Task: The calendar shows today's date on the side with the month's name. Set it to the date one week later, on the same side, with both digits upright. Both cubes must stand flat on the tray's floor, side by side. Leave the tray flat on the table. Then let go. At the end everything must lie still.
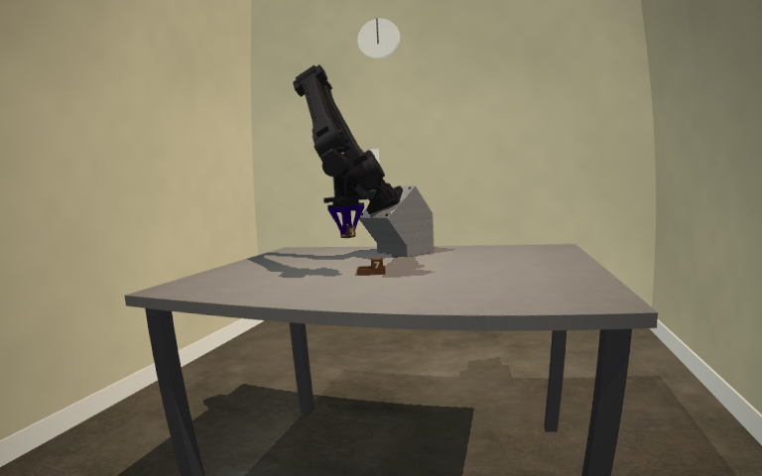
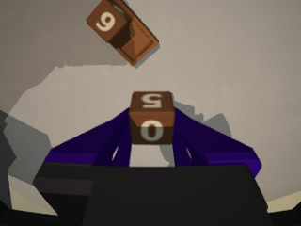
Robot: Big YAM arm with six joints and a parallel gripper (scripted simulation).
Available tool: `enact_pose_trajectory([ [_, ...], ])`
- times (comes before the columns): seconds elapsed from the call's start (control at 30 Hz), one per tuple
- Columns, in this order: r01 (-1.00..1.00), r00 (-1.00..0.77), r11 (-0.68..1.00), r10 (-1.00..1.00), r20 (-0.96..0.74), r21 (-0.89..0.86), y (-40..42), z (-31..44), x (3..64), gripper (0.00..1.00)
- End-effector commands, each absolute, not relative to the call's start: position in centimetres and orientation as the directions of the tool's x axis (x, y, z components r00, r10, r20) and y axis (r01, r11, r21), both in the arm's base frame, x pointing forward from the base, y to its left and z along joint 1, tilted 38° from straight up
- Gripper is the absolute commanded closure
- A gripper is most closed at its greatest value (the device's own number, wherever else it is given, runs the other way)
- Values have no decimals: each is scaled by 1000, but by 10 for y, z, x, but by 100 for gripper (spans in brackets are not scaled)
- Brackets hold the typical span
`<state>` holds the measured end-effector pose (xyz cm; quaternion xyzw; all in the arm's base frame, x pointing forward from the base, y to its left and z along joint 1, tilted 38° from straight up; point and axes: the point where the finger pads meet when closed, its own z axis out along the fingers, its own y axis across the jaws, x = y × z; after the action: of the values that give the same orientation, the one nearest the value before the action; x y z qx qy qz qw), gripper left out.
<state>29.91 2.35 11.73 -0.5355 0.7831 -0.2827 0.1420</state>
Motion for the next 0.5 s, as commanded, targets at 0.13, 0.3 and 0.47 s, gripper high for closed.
enact_pose_trajectory([
  [0.13,-587,-560,502,-818,-130,-635,17,153,320,74],
  [0.3,-520,-625,591,-755,-198,-616,11,154,323,74],
  [0.47,-424,-687,688,-668,-285,-589,3,160,323,74],
])
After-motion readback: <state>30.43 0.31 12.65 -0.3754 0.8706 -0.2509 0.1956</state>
